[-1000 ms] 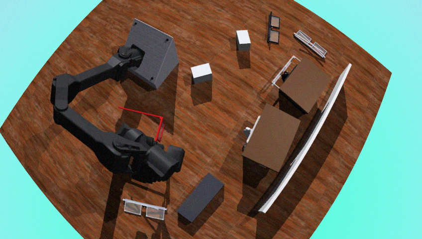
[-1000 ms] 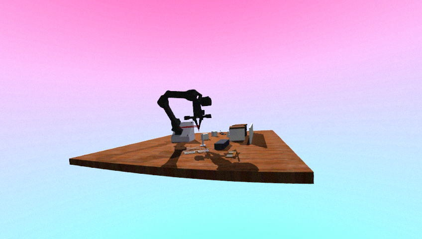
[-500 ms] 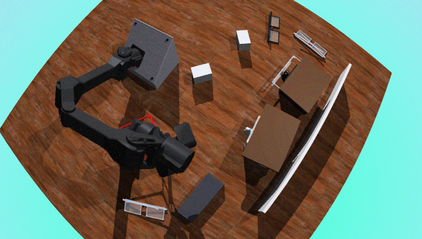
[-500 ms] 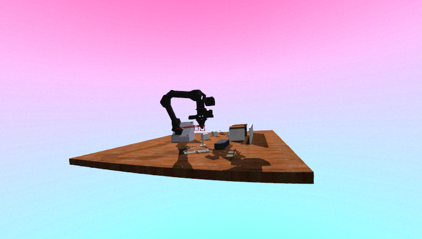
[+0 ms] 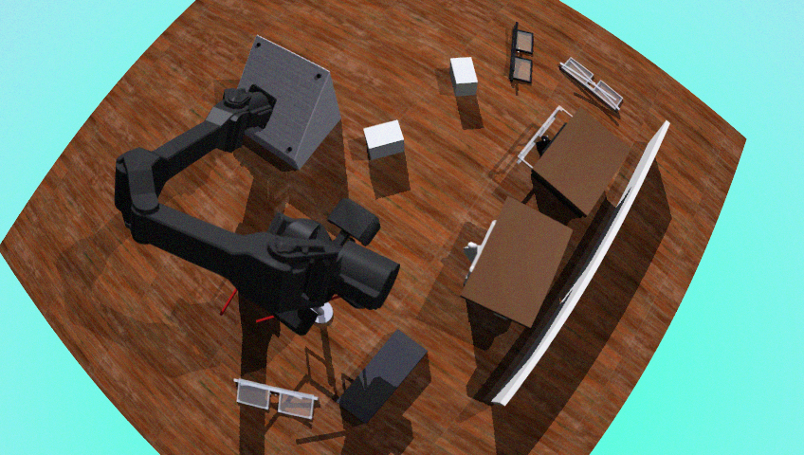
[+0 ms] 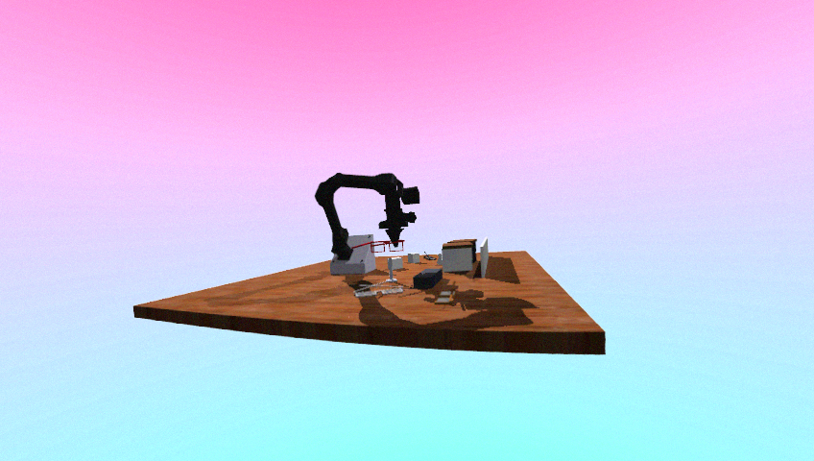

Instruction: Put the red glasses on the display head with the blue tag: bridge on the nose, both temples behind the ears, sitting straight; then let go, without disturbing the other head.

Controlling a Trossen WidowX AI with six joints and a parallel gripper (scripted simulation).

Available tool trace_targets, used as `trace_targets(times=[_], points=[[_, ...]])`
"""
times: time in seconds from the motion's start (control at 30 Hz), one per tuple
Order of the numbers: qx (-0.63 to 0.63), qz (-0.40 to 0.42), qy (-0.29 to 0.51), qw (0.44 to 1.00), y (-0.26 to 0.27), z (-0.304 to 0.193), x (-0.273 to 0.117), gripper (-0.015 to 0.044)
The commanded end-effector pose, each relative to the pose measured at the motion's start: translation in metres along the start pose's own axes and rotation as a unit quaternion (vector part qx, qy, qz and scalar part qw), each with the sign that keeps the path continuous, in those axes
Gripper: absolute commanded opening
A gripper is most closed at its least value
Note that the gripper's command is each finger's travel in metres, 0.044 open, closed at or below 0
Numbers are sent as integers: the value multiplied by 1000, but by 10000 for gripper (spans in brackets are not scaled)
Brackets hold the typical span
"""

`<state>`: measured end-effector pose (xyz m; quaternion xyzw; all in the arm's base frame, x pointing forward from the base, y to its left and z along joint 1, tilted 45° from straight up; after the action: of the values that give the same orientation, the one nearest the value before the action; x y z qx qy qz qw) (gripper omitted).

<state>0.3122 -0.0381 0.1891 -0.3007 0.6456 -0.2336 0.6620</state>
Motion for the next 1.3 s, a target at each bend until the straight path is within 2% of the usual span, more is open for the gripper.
trace_targets(times=[0.0,0.53,1.27], points=[[-33,-3,2,999,4,3,1,0],[-33,-4,1,999,3,2,60,0],[-33,-4,2,999,11,-8,61,0]])
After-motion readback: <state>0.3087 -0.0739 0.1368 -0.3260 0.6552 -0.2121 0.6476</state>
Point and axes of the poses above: the point midway between the two fingers, 35 mm back from their tips, its own x axis out along the fingers, its own y axis across the jaws, z = x × y, the point moved 2 cm from there along -x, back along the fingers, and after that the axes turned 2 degrees about -x, right-handed, at the moved point
